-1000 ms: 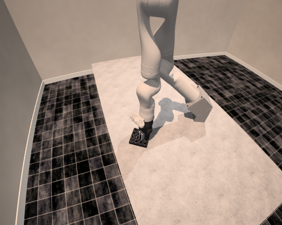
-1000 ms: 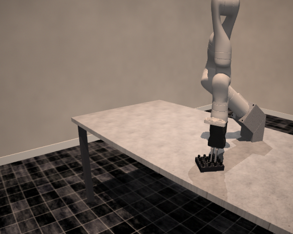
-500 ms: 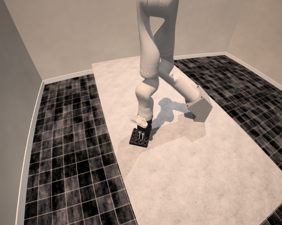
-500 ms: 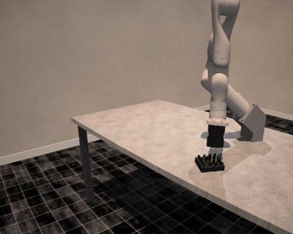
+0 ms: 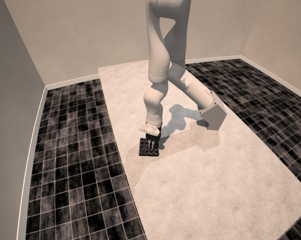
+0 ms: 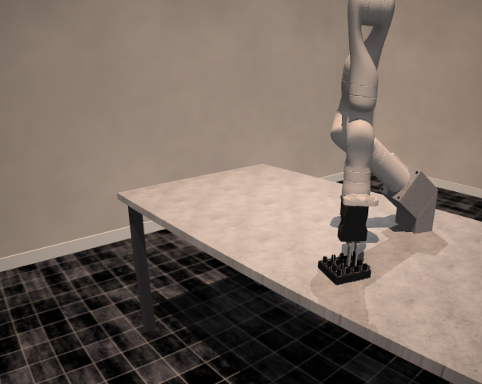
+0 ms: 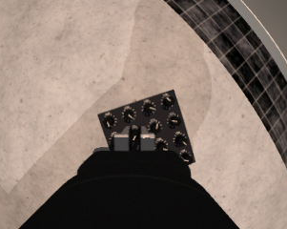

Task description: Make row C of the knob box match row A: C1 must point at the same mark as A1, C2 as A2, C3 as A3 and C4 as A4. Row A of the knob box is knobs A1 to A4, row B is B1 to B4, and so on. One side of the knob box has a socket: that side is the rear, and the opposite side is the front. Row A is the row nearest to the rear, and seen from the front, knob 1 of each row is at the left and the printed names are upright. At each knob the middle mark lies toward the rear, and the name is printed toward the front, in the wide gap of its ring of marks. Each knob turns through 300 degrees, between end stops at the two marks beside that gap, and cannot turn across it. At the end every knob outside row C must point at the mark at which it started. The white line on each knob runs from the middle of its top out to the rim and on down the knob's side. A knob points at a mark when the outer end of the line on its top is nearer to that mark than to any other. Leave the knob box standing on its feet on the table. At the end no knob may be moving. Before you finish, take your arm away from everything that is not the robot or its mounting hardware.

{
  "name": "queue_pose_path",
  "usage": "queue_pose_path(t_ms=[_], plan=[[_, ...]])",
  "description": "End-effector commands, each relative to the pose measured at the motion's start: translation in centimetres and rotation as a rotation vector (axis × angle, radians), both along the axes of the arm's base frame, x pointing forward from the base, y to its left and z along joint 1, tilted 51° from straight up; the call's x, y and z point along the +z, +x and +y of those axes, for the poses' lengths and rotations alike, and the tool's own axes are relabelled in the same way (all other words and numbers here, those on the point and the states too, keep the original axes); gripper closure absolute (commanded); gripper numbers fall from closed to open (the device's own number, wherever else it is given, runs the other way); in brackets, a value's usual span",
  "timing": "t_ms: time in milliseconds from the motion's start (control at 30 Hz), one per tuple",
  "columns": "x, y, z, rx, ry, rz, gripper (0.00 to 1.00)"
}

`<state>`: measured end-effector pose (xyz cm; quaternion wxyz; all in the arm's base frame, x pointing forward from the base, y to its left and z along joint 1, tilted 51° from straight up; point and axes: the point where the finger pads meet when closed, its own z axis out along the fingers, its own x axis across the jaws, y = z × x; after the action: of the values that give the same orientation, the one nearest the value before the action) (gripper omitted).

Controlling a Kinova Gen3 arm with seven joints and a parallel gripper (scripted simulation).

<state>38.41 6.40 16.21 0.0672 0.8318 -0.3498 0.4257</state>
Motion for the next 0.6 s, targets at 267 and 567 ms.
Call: queue_pose_path(t_ms=[267,567], plan=[[-0.07,-0.03,-0.06,0.06,-0.054,0.035,0.7],[-0.07,-0.03,-0.06,0.079,-0.074,0.047,0.7]])
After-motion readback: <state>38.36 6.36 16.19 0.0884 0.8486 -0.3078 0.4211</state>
